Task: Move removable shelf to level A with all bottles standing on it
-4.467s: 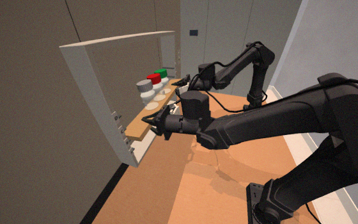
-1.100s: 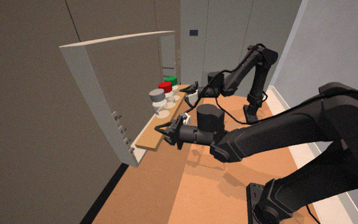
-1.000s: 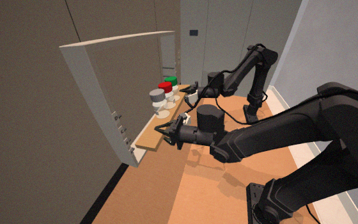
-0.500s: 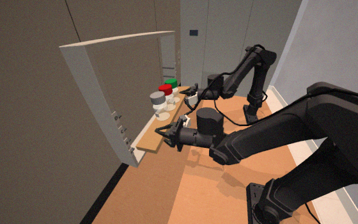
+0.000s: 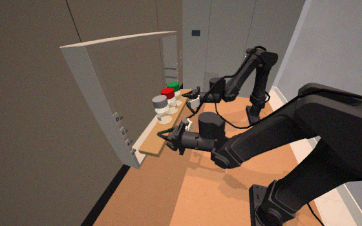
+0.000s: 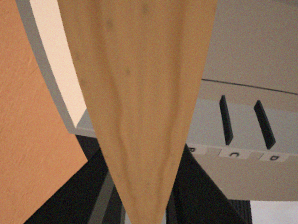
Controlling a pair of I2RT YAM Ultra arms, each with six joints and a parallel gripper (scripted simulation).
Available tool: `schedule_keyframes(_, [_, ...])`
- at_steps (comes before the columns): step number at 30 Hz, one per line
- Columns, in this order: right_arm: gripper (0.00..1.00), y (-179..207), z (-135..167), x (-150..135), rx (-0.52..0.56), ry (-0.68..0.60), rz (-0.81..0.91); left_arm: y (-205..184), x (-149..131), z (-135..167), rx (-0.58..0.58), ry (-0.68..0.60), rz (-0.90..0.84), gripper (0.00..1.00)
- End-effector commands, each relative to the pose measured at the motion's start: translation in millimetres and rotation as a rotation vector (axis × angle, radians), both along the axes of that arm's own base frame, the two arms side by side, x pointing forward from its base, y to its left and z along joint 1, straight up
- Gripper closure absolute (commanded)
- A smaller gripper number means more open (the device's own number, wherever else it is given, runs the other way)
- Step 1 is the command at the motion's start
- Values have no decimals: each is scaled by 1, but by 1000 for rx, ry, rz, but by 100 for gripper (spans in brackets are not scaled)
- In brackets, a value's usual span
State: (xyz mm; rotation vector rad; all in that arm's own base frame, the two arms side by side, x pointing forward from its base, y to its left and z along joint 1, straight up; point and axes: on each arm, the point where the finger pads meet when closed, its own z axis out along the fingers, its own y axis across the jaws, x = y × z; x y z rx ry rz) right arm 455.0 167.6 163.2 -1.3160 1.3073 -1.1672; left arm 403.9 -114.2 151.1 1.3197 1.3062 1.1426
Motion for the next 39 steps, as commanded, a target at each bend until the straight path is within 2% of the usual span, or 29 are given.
schedule_keyframes(1, [100, -2, 40, 5, 18, -134, -14, 0, 6, 39, -7, -141, 8, 100])
schedule_keyframes(39, [100, -3, 47, 48, 18, -134, -14, 1, 49, 47, -7, -141, 8, 100])
